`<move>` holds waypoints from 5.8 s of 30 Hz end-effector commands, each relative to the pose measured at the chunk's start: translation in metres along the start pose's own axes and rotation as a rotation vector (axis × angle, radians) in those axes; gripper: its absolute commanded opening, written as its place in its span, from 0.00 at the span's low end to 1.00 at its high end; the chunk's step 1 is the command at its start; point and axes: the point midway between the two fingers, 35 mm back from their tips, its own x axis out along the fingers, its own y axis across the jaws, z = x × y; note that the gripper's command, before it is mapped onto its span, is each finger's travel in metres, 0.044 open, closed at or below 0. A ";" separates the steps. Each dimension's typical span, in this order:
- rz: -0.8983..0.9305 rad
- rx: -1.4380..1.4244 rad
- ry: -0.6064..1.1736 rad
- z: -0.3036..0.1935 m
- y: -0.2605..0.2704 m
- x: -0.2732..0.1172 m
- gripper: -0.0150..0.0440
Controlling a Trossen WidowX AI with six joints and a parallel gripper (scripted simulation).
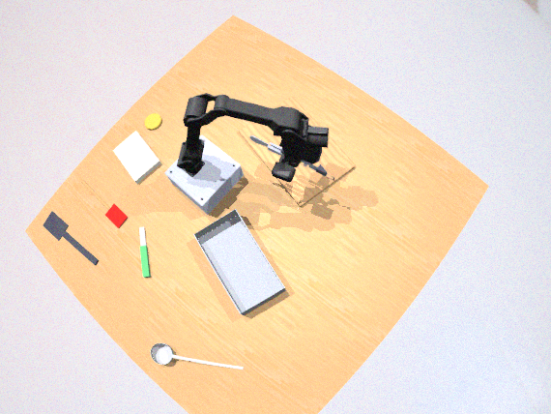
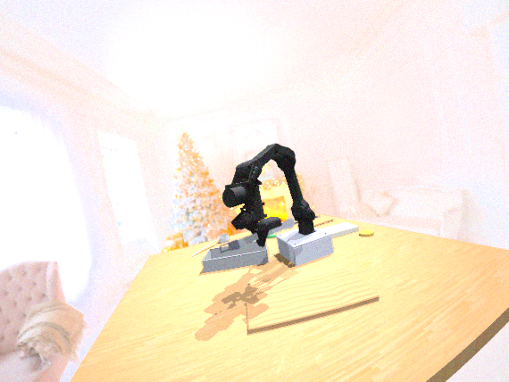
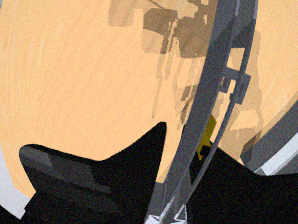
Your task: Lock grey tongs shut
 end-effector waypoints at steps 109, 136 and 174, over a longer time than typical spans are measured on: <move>-1.138 -2.726 0.251 -0.053 0.127 0.024 0.00; -1.651 -2.412 0.204 -0.080 0.122 0.004 0.00; -1.244 -2.682 0.255 -0.056 0.127 0.021 0.00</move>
